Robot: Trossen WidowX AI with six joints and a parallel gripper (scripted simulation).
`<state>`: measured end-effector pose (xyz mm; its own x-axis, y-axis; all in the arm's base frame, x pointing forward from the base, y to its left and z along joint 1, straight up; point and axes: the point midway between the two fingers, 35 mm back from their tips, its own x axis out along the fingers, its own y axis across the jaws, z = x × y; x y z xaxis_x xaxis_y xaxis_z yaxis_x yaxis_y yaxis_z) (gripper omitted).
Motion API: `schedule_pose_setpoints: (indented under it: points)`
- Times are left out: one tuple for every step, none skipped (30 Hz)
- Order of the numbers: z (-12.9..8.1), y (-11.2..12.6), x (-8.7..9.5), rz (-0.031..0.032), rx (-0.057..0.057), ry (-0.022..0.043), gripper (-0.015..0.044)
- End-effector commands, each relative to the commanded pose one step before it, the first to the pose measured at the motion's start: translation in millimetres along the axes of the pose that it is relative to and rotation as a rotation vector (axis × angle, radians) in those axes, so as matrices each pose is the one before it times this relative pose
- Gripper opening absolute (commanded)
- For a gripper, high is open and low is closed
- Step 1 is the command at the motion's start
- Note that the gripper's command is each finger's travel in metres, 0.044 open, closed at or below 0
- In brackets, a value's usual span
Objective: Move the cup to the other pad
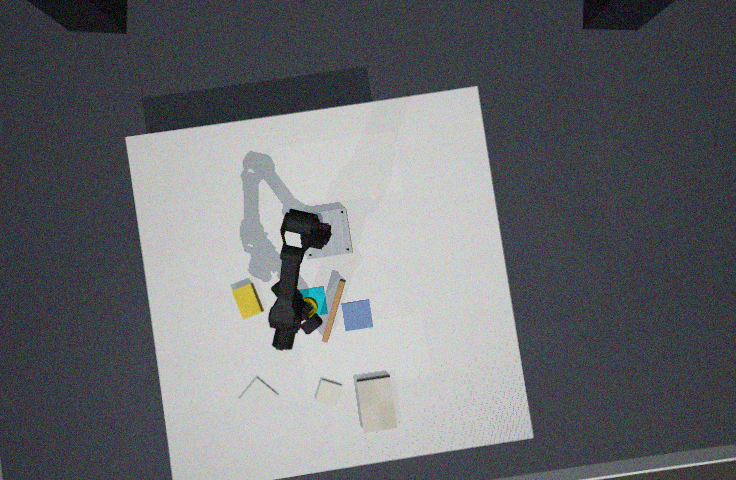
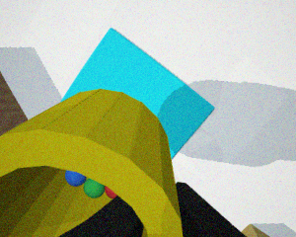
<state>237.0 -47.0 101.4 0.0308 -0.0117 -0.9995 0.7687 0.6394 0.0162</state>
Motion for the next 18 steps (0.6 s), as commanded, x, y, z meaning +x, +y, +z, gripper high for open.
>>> schedule_pose_setpoints:
  points:
    - [-1.26,-0.47,7.41,0.00045,-0.0055,0.00826,0.0000]
    - [0.07,-0.02,1.24,0.00000,0.0000,0.00000,0.0000]
    - [0.07,-0.02,1.24,0.00000,0.0000,0.00000,0.0000]
    - [0.06,-0.02,1.24,-0.00001,0.0000,0.00000,0.0000]
    - [0.06,-0.03,1.30,-0.00001,0.0000,0.00000,0.0000]
    - [0.06,-0.03,1.30,-0.00001,0.0000,0.00000,0.0000]
    - [0.06,-0.03,1.30,-0.00001,0.0000,0.00000,0.0000]
    - [0.05,-0.03,1.30,-0.00001,0.0000,0.00000,0.0000]
    - [0.05,-0.03,1.29,-0.00001,0.0000,0.00000,0.0000]
    - [0.05,-0.03,1.29,-0.00001,0.0000,0.00000,0.0000]
    - [0.04,-0.03,1.29,-0.00001,0.0000,0.00000,0.0000]
    - [0.04,-0.04,1.29,-0.00001,0.0000,0.00000,0.0000]
    - [0.04,-0.04,1.29,-0.00001,0.0000,0.00000,0.0000]
    - [0.03,-0.04,1.29,-0.00001,0.0000,0.00000,0.0000]
    - [0.03,-0.04,1.29,-0.00001,0.0000,0.00000,0.0000]
    - [0.03,-0.04,1.29,-0.00001,0.0000,0.00000,0.0000]
    - [0.02,-0.04,1.29,-0.00001,0.0000,0.00000,0.0000]
    - [0.02,-0.04,1.29,-0.00001,0.0000,0.00000,0.0000]
